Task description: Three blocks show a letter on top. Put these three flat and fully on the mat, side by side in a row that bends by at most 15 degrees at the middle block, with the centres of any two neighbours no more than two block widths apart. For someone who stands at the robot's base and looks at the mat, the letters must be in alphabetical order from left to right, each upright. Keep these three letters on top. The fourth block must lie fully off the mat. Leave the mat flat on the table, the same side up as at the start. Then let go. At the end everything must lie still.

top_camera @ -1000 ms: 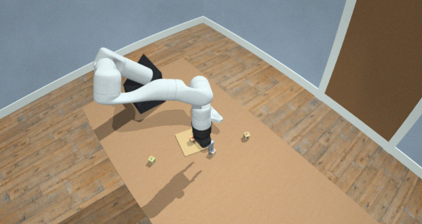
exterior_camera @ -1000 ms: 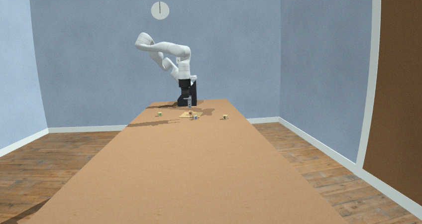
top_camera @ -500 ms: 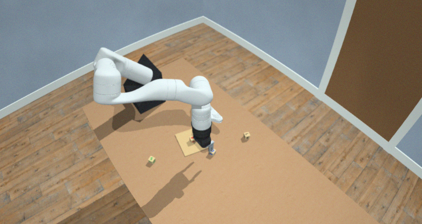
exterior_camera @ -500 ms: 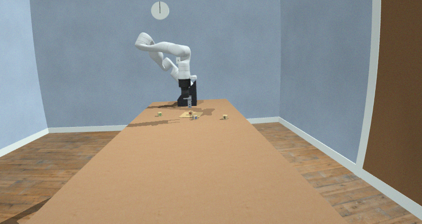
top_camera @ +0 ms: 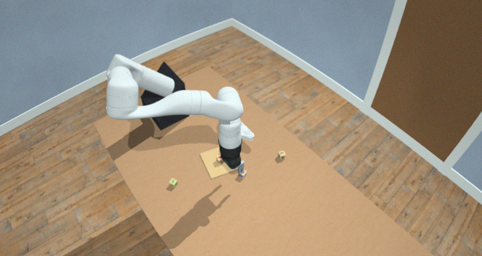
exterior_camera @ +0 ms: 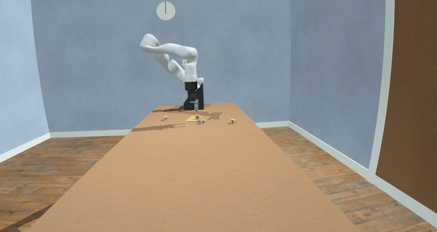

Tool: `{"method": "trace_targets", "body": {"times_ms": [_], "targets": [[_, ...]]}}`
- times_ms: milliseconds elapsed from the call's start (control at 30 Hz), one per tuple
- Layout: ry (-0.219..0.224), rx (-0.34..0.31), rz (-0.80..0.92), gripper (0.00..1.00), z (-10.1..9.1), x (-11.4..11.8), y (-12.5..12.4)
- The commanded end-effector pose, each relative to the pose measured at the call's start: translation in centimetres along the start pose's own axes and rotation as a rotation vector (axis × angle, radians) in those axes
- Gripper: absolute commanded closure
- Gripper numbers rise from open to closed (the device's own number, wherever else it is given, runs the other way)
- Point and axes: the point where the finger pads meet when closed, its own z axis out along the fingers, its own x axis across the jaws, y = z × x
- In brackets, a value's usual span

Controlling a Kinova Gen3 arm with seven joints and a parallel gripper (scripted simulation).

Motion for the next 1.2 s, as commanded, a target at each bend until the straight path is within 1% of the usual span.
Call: {"method": "trace_targets", "body": {"times_ms": [0,667,767,867,1067,1167], "targets": [[0.008,0.003,0.006,0.00,-0.1,0.2,0.1],[0.008,0.003,0.006,0.00,-0.1,0.2,0.1],[0.008,0.003,0.022,0.00,-0.1,-0.4,0.2],[0.010,0.003,0.022,0.00,-0.2,-2.2,0.6],[0.008,0.003,0.022,0.00,-0.4,-8.2,2.2],[0.006,0.002,0.023,0.00,-0.4,-10.3,3.0]]}}
